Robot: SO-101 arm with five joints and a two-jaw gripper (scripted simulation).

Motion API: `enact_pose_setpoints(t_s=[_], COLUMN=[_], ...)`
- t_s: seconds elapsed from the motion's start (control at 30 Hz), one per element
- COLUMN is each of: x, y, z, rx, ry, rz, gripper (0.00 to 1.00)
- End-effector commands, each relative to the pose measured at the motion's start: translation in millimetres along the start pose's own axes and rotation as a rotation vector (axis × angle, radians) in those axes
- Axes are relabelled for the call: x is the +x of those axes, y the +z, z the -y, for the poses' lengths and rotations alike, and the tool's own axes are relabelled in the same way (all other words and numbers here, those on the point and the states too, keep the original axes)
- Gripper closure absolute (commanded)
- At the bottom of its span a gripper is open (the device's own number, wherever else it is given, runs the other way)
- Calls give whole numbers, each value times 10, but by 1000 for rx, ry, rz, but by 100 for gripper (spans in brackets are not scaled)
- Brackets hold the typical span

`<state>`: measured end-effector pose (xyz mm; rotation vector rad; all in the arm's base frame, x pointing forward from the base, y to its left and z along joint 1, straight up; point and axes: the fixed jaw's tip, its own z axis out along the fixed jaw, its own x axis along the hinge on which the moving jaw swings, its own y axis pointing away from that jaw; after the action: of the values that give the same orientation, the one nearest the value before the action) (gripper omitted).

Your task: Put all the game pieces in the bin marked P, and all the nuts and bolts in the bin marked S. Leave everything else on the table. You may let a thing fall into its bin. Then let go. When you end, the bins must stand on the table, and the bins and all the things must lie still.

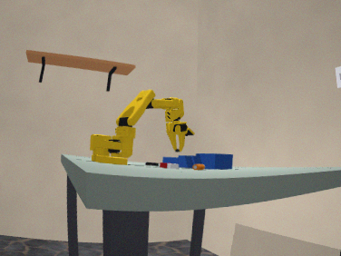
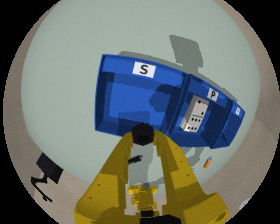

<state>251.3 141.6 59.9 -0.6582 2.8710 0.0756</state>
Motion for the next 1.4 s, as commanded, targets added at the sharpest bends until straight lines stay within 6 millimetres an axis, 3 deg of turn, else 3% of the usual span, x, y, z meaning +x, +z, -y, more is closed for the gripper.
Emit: enact_pose_setpoints(t_s=[0.0, 1.03, 1.07, 1.37], x=[-103, -152, -239, -239], y=[-105, -93, -169, -169], z=[-47, -89, -94, -94], rx=[-6, -10, -11, -11], ry=[-29, -52, -71, -71], rz=[62, 84, 148, 148], gripper=[100, 100, 100, 100])
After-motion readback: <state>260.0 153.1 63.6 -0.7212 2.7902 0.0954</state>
